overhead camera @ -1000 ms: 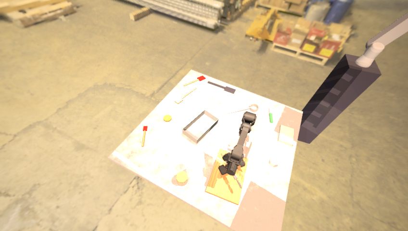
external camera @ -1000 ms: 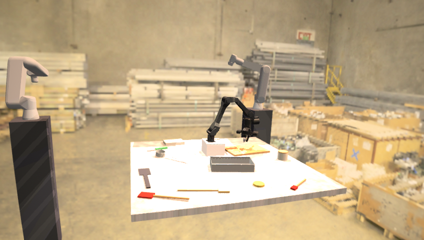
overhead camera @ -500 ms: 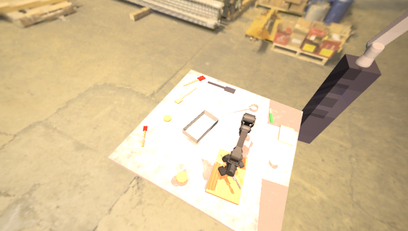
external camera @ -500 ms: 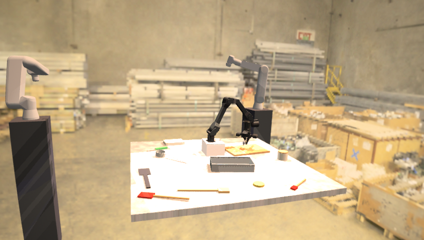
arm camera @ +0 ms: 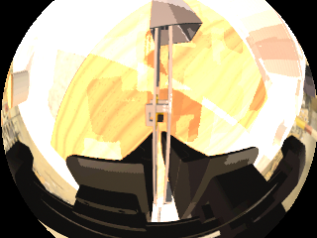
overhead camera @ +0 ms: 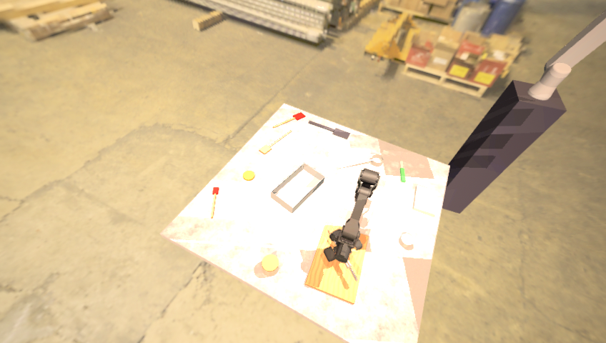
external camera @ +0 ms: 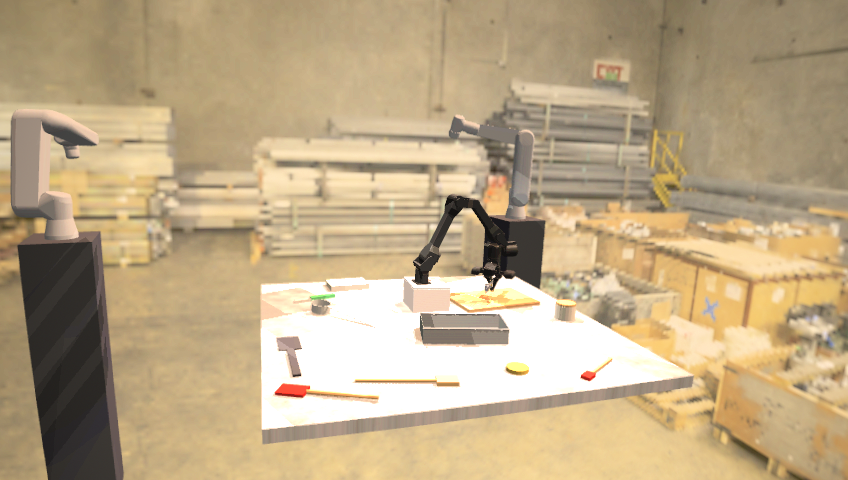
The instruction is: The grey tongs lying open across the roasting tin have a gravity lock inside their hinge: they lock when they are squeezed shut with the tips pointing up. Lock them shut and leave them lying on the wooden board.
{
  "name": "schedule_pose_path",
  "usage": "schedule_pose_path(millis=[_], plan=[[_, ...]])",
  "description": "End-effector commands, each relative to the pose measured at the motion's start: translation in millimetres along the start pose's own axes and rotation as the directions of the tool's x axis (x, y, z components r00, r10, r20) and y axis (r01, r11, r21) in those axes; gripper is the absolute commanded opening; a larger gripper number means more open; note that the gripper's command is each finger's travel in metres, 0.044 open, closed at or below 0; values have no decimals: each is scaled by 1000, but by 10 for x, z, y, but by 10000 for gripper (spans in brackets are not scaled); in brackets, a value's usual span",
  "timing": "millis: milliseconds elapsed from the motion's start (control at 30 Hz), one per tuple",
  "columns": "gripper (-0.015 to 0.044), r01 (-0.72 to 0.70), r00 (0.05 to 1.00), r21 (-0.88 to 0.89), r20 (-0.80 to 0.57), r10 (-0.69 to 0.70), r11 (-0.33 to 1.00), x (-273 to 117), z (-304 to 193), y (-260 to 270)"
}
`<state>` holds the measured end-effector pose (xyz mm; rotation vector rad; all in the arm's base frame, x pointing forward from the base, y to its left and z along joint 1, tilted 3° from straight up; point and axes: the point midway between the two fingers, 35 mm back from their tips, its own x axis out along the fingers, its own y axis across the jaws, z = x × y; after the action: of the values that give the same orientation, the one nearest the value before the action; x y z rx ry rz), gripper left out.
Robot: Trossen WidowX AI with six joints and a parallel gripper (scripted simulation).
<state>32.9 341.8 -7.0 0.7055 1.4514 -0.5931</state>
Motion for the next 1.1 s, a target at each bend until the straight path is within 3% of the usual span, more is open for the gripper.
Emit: schedule_pose_path(millis=[0,467,633,933,1067], plan=[[86,0,1000,0,0,0,1000,-4,-2,2],[440,0,1000,0,0,0,1000,-4,-2,2],[440,0,1000,0,1,0,1000,-180,187,25],[440,1,1000,-5,2,-1,1000,-963,1200,-194],[440,4,1000,-5,7,-4,1000,-1126,1466,-358]])
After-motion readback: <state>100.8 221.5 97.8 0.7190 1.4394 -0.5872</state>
